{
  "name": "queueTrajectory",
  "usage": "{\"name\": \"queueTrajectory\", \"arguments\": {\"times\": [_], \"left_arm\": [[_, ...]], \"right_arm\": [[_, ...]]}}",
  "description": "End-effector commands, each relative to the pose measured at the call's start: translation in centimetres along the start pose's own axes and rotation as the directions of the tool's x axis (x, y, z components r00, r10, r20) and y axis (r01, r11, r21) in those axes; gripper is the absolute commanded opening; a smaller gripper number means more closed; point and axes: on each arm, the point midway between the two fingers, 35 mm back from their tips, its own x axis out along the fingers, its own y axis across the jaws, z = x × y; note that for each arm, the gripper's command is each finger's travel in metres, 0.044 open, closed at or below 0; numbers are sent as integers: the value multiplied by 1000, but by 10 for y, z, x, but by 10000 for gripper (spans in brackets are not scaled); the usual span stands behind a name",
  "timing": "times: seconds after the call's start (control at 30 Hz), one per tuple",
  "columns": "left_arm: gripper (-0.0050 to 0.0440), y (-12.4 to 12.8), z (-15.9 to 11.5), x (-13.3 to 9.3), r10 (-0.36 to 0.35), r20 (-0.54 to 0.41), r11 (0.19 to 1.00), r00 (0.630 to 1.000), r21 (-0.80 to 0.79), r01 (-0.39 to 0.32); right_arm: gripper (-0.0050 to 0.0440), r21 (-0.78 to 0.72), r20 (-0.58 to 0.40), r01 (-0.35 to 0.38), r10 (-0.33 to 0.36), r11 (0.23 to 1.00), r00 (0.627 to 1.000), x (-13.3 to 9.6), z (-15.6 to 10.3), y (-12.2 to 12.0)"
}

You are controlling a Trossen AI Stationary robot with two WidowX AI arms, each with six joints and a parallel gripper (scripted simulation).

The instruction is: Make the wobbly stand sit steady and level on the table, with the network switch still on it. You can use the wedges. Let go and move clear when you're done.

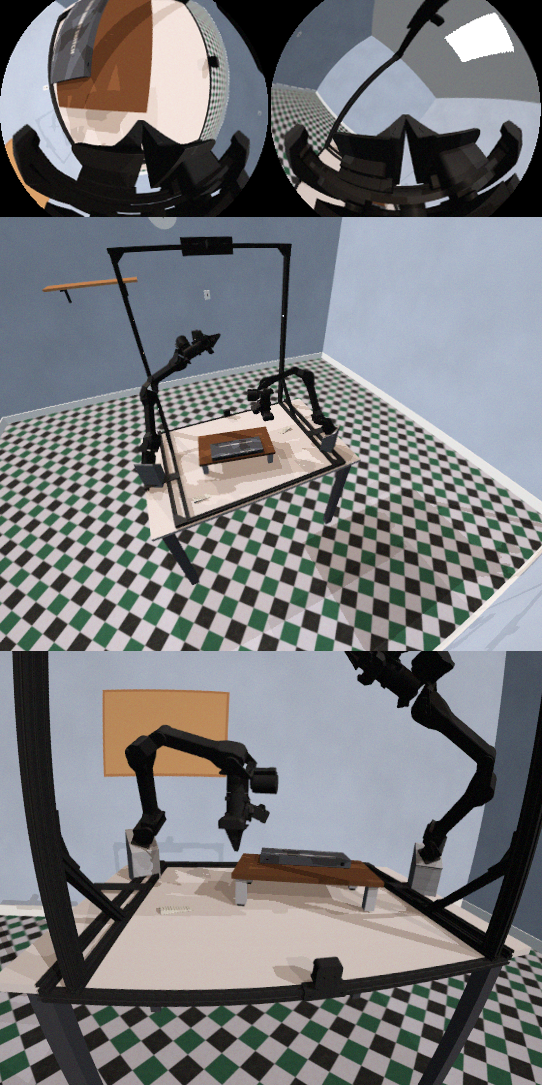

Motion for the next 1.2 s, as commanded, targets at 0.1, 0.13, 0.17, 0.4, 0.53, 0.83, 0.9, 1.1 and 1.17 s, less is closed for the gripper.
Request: {"name": "queueTrajectory", "arguments": {"times": [0.1, 0.13, 0.17, 0.4, 0.53, 0.83, 0.9, 1.1, 1.17], "left_arm": [[0, 0, 0, 0, 0, 0, 1000, 1000, 0, 0], [0, 0, 0, 0, 0, 0, 1000, 1000, 0, 0], [0, 0, 0, 0, 0, 0, 1000, 1000, 0, 0], [0, 0, 0, 0, 0, 0, 1000, 1000, 0, 0], [0, 0, 0, 0, 0, 0, 1000, 1000, 0, 0], [0, 0, 0, 0, 0, 0, 1000, 1000, 0, 0], [0, 0, 0, 0, 0, 0, 1000, 1000, 0, 0], [0, 0, 0, 0, 0, 0, 1000, 1000, 0, 0], [0, 0, 0, 0, 0, 0, 1000, 1000, 0, 0]], "right_arm": [[0, -98, 204, 2, 18, 995, 979, -13, 67, 16], [0, -115, 242, 6, 22, 993, 970, -16, 79, 19], [0, -132, 279, 11, 26, 991, 960, -20, 91, 22], [0, -177, 387, 30, 41, 984, 921, -33, 127, 32], [0, -194, 441, 36, 54, 980, 896, -47, 146, 40], [0, -273, 717, 140, 105, 952, 689, -108, 239, 71], [0, -273, 717, 140, 105, 952, 689, -108, 239, 71], [0, -276, 744, 146, 115, 950, 659, -121, 249, 76], [0, -280, 781, 169, 122, 945, 612, -134, 262, 81]]}}
